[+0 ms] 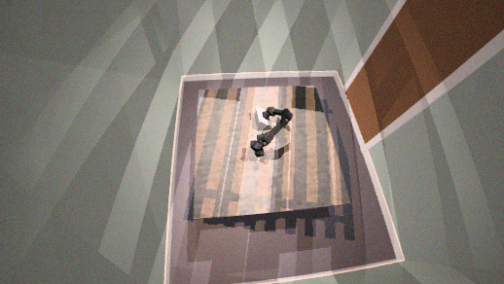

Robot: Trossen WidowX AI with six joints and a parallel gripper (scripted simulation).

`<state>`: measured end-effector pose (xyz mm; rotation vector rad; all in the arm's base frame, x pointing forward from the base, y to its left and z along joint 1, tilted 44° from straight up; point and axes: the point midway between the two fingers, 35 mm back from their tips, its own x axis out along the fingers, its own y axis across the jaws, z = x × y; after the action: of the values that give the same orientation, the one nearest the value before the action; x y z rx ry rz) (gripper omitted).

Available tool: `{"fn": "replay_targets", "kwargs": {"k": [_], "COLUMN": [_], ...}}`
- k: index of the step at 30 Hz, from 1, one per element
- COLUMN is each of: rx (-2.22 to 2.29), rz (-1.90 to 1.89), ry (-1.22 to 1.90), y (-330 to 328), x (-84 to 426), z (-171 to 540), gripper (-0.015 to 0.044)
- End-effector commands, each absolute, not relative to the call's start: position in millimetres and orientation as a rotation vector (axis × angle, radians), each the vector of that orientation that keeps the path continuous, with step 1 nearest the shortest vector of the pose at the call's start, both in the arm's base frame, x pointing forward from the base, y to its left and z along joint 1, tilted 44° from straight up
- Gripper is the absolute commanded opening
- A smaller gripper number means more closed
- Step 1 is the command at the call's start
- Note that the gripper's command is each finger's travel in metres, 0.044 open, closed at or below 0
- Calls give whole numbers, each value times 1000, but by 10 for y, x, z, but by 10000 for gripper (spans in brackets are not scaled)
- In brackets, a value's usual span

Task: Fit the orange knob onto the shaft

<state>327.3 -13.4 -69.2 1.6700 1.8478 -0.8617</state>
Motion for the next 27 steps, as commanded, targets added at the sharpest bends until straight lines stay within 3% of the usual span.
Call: {"fn": "replay_targets", "kwargs": {"k": [1, 9, 27], "rx": [1672, 1795, 1795], "rz": [-863, -1088, -1088], "ry": [1841, 1802, 1803], "y": [-164, -163, -130], "x": [3296, 3325, 3281], "z": [-664, -652, -705], "gripper": [0, 0, 0]}}
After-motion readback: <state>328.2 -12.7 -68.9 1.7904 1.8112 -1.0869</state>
